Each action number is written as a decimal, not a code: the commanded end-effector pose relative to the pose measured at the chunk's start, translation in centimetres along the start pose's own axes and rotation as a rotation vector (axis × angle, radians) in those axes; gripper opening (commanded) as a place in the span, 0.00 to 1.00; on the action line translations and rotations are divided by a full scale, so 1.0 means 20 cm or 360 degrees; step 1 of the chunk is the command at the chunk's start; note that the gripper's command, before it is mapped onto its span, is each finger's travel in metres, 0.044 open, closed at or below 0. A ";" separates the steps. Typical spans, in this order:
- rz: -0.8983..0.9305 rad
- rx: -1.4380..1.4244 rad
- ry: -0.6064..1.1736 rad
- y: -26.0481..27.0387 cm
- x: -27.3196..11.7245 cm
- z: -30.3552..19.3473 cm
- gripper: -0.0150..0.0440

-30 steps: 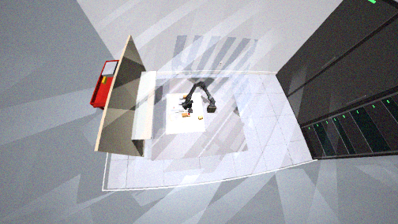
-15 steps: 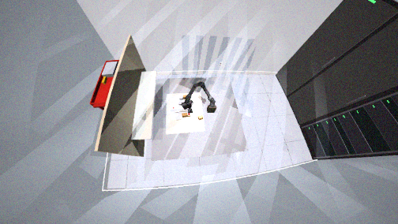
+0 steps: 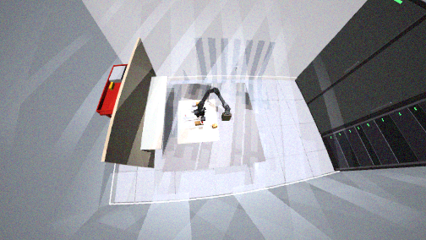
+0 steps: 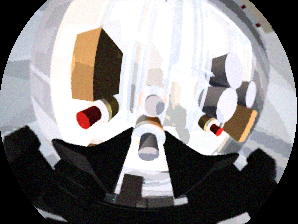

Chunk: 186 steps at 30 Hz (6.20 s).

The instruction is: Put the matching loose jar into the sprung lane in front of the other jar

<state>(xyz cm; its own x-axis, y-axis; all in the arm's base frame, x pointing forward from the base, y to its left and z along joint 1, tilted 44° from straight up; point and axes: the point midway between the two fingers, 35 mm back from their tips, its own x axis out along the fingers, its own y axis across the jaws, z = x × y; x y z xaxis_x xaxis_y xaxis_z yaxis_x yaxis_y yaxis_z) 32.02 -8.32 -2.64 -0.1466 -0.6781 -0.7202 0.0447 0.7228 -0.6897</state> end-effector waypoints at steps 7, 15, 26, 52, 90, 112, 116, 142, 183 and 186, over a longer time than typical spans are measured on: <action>-0.0004 0.0021 -0.0041 -0.01 -0.03 0.06 0.25; -0.0004 0.0021 -0.0041 -0.01 -0.03 0.07 0.25; -0.0004 0.0021 -0.0041 -0.01 -0.03 0.07 0.25; -0.0004 0.0021 -0.0041 0.00 -0.02 0.07 0.25; -0.0004 0.0022 -0.0041 0.00 -0.02 0.09 0.25; -0.0004 0.0022 -0.0041 0.00 0.01 0.09 0.25; -0.0004 0.0022 -0.0041 0.00 0.01 0.09 0.25; -0.0005 0.0021 -0.0041 0.00 0.05 0.08 0.25; -0.0006 0.0021 -0.0041 -0.01 0.10 0.08 0.25; -0.0006 0.0021 -0.0041 -0.01 0.11 0.08 0.25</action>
<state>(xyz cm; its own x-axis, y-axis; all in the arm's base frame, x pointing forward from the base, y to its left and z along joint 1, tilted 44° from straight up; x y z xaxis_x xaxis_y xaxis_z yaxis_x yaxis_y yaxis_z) 32.96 -9.89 -4.17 -0.1303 -0.6782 -0.7233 0.0516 0.7239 -0.6880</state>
